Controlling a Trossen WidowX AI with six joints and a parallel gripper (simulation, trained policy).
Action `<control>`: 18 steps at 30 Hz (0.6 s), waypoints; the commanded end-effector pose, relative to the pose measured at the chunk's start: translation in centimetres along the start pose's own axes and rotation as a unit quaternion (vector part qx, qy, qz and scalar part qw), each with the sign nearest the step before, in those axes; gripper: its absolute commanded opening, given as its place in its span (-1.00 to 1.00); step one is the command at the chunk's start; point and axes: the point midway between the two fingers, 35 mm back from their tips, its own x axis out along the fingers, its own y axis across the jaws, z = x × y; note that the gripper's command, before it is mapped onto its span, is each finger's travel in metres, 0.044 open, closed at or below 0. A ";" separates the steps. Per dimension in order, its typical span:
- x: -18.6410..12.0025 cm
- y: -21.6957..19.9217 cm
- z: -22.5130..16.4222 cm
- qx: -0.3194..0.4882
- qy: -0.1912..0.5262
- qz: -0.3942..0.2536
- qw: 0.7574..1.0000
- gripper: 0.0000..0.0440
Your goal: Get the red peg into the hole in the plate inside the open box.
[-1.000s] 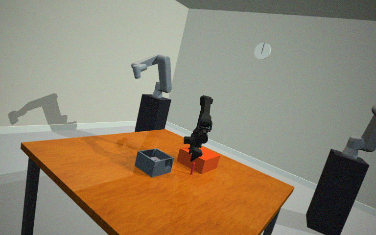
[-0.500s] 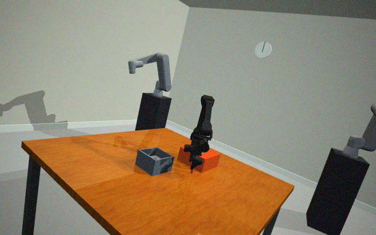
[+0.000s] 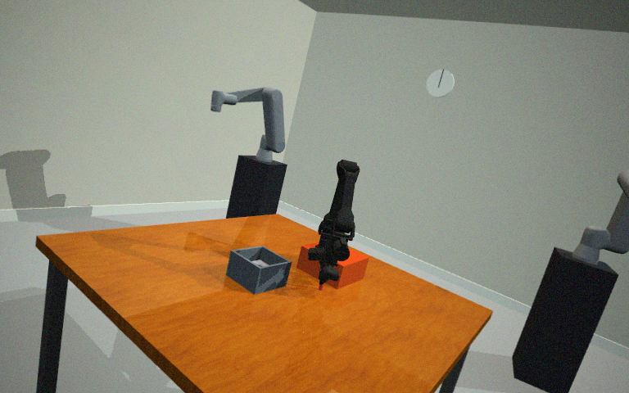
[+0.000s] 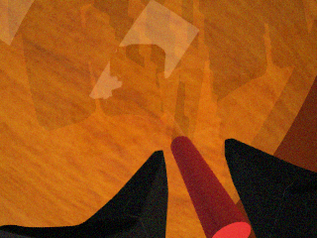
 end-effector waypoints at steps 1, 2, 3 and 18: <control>0.0 0.1 -0.1 -0.007 0.011 -0.005 1.000 -0.63; 0.0 0.0 -0.1 -0.008 0.014 -0.007 1.000 -0.75; 0.0 0.0 -0.1 -0.009 0.018 -0.008 1.000 -0.87; -3.3 0.4 3.1 -0.052 -0.047 0.016 0.997 -1.00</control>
